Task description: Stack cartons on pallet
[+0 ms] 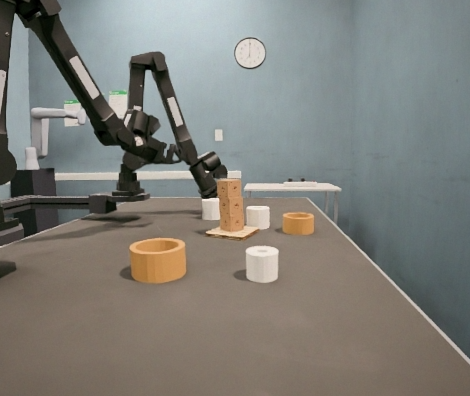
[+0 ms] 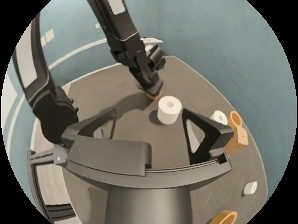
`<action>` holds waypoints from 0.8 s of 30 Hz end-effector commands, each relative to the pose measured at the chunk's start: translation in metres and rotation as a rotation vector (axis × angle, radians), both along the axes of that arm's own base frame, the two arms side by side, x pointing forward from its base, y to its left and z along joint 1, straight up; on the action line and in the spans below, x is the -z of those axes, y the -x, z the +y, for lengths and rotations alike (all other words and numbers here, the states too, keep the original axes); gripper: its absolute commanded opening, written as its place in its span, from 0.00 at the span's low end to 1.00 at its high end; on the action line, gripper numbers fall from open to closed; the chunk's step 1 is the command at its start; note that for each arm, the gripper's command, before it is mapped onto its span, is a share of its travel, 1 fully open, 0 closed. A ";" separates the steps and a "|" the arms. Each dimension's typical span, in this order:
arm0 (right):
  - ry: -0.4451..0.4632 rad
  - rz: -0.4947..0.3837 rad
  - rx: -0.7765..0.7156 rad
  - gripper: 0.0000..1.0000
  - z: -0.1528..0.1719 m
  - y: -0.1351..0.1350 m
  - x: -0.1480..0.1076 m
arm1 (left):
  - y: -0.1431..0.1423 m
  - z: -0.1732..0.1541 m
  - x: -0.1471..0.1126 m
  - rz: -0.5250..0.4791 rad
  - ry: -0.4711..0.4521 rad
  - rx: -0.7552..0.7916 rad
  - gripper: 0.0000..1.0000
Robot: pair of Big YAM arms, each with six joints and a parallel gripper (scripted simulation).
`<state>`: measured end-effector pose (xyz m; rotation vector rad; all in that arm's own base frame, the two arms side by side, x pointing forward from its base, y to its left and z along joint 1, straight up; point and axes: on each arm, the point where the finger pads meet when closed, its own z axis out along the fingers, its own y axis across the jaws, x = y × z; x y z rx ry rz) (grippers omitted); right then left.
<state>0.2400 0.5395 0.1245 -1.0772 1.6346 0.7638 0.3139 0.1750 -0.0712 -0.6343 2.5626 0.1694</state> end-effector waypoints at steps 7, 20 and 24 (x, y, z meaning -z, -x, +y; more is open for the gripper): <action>-0.040 -0.007 0.006 1.00 0.009 -0.007 -0.015 | -0.006 0.003 -0.010 -0.046 -0.017 -0.013 0.11; -0.040 -0.007 0.006 1.00 0.009 -0.007 -0.015 | -0.009 0.005 -0.070 -0.040 -0.013 -0.013 0.46; -0.040 -0.007 0.006 1.00 0.009 -0.007 -0.015 | -0.006 0.003 -0.113 -0.040 -0.014 -0.013 0.46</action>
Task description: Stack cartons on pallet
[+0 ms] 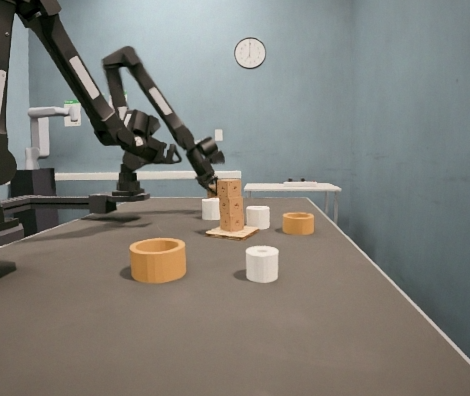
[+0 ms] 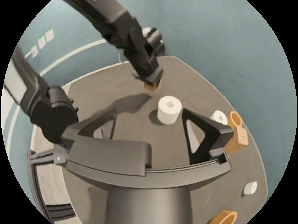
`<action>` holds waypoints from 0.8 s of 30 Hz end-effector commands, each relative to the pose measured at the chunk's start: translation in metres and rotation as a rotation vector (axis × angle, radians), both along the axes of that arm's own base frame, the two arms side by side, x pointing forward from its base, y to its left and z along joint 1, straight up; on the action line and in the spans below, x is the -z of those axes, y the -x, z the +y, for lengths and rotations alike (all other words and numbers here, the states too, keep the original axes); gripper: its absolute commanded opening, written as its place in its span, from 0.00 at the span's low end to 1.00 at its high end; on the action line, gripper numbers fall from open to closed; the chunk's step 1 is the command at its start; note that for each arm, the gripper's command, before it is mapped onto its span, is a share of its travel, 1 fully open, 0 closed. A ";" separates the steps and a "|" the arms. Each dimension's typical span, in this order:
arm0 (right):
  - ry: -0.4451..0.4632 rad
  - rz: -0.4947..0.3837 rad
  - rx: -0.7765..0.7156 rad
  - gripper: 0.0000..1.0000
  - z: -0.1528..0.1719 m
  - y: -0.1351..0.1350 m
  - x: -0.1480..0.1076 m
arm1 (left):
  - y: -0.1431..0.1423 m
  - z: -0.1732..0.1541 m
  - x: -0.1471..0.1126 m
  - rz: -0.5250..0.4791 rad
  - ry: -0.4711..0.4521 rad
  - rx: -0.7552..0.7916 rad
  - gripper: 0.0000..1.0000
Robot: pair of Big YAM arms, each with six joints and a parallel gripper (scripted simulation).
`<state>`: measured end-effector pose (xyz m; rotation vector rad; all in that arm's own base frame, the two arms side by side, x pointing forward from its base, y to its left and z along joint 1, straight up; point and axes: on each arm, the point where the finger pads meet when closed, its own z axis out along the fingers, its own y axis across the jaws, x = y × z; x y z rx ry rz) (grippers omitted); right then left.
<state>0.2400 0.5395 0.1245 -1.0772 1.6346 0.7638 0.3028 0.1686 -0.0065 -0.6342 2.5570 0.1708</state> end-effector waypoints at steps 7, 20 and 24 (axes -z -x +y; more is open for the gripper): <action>-0.040 -0.007 0.006 1.00 0.009 -0.007 -0.015 | -0.015 0.008 -0.120 -0.036 -0.012 -0.012 0.46; -0.040 -0.007 0.006 1.00 0.009 -0.007 -0.015 | -0.024 -0.004 -0.170 -0.028 0.030 -0.044 0.46; -0.040 -0.007 0.006 1.00 0.009 -0.007 -0.015 | -0.038 -0.028 -0.169 -0.023 0.081 -0.094 0.46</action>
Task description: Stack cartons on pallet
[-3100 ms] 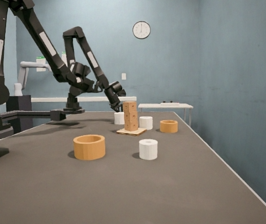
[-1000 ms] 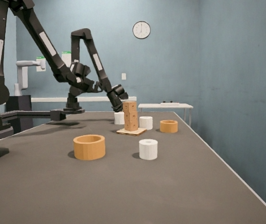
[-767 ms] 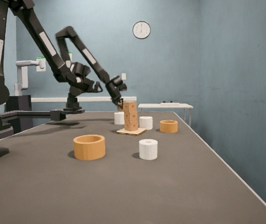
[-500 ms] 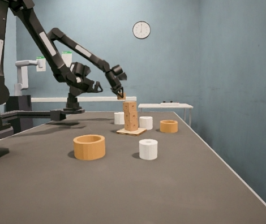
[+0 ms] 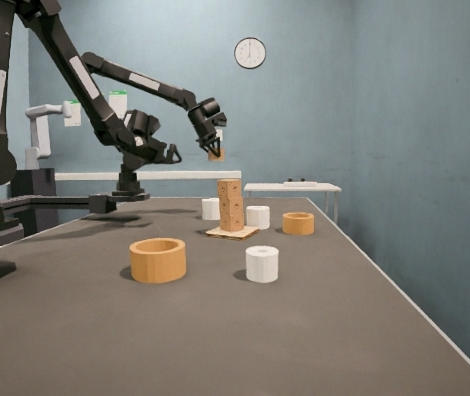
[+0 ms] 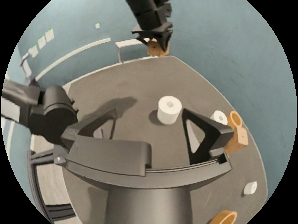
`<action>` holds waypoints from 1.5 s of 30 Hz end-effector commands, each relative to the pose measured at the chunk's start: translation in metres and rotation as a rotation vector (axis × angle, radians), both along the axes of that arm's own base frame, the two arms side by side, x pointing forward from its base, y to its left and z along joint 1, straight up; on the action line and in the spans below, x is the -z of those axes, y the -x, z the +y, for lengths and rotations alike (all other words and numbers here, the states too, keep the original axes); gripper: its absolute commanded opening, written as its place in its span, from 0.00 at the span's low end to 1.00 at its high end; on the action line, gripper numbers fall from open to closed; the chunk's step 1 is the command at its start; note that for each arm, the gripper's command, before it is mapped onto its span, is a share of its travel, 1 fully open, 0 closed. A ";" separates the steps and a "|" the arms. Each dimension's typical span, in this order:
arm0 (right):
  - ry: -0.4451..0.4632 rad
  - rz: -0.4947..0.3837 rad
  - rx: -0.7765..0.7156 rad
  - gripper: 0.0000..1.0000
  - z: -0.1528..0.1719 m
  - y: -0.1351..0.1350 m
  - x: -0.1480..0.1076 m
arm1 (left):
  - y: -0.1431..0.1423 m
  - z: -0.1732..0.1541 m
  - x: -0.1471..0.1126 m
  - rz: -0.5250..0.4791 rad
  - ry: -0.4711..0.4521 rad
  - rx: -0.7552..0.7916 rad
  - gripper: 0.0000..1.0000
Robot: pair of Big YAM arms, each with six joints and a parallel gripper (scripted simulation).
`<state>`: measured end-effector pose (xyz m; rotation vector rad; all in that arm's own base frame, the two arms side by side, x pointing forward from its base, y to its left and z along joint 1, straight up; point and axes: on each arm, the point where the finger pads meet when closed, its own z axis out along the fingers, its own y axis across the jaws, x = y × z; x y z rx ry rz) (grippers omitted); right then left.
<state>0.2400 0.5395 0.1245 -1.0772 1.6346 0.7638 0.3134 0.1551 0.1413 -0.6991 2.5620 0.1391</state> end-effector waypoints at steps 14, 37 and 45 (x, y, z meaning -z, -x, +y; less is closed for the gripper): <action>-0.040 -0.007 0.006 1.00 0.009 -0.007 -0.015 | -0.070 -0.215 -0.014 0.047 0.077 -0.101 0.46; -0.040 -0.007 0.006 1.00 0.009 -0.007 -0.015 | -0.048 -0.382 -0.017 -0.033 -0.039 0.073 0.46; -0.040 -0.007 0.006 1.00 0.009 -0.007 -0.015 | -0.063 -0.372 -0.017 -0.033 -0.020 0.022 0.46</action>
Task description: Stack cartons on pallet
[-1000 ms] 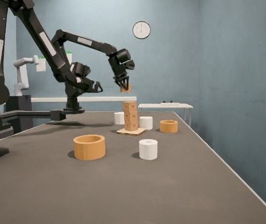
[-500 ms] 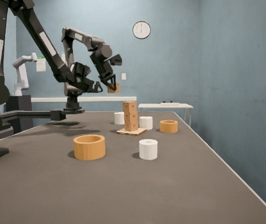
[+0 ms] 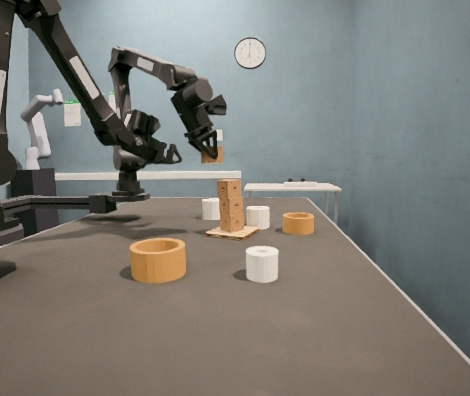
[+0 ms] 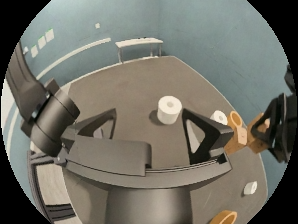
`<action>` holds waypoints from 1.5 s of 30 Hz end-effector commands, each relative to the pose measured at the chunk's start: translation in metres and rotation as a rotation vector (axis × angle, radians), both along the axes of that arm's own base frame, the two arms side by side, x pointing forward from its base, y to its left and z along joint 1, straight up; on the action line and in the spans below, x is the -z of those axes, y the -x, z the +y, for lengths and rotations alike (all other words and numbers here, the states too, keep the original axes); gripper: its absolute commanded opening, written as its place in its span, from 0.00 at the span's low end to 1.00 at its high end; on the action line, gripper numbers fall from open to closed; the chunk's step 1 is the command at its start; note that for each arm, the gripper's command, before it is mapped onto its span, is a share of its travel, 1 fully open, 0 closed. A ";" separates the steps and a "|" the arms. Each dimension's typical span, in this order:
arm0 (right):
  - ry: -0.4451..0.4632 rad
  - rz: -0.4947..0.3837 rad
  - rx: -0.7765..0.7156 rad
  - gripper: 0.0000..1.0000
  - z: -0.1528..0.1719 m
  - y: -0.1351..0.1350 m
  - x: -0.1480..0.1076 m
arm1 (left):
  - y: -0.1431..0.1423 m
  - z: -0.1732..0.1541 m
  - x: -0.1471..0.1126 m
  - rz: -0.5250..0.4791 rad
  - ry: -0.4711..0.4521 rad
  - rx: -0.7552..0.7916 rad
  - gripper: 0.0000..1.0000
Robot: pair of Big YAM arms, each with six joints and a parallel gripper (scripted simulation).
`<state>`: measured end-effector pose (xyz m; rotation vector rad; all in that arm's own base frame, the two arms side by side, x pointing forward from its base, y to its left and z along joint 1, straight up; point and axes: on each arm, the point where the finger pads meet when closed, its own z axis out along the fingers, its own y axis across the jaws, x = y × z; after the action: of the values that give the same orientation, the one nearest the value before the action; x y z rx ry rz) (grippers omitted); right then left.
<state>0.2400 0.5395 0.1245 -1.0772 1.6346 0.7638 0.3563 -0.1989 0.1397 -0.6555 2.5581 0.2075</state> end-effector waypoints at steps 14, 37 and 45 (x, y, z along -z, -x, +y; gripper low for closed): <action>-0.018 0.017 0.169 1.00 -0.104 -0.021 -0.067 | -0.055 0.008 -0.016 -0.030 0.041 -0.320 0.46; -0.049 -0.039 0.418 1.00 -0.276 -0.047 -0.197 | -0.056 0.005 -0.023 -0.031 0.041 -0.301 0.46; -0.046 -0.033 0.429 1.00 -0.284 -0.049 -0.200 | -0.051 0.008 -0.013 -0.020 0.032 -0.301 0.46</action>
<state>0.2831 0.2547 0.2893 -0.6779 1.7791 0.4929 0.3972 -0.1831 0.1366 -1.0256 2.4670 0.3061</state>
